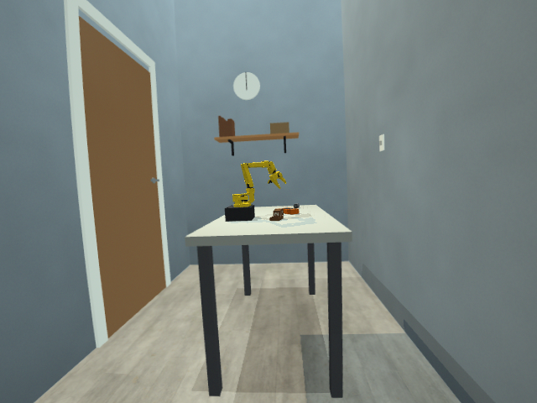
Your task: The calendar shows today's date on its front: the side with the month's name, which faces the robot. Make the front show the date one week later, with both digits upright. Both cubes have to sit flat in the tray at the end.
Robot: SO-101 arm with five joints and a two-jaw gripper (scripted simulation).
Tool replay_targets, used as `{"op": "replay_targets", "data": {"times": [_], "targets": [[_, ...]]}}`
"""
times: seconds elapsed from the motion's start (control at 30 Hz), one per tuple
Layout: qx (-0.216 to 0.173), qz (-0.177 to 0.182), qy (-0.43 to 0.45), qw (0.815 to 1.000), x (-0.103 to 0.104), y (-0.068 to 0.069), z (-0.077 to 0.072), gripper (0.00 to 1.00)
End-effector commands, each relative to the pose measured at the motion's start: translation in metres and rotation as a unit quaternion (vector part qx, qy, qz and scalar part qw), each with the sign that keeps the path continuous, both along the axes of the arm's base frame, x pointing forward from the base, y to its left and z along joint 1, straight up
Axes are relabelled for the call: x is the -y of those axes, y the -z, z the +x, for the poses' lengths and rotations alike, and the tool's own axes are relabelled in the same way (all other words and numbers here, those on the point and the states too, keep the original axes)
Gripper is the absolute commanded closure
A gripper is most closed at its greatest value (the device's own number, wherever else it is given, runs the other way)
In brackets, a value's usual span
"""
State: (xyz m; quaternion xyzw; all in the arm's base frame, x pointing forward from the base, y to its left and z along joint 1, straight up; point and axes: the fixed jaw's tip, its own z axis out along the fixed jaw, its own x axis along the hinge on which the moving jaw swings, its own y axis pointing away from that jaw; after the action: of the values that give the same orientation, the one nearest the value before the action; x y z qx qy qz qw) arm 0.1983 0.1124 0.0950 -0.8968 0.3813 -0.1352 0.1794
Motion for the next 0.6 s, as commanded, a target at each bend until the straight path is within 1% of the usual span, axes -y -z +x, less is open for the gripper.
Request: {"op": "replay_targets", "data": {"times": [0.0,0.13,0.27,0.33,0.4,0.47,0.57], "targets": [[0.006,0.01,0.038,0.999,0.011,-0.003,0.005,0.65],[0.003,0.018,0.123,0.992,0.041,0.002,0.012,0.65],[0.001,0.028,0.229,0.973,0.078,0.009,0.015,0.65],[0.001,0.028,0.229,0.973,0.078,0.009,0.015,0.65],[0.001,0.034,0.296,0.955,0.102,0.013,0.014,0.65],[0.0,0.039,0.338,0.94,0.117,0.016,0.011,0.65],[0.001,0.046,0.41,0.911,0.142,0.021,0.005,0.65]]}}
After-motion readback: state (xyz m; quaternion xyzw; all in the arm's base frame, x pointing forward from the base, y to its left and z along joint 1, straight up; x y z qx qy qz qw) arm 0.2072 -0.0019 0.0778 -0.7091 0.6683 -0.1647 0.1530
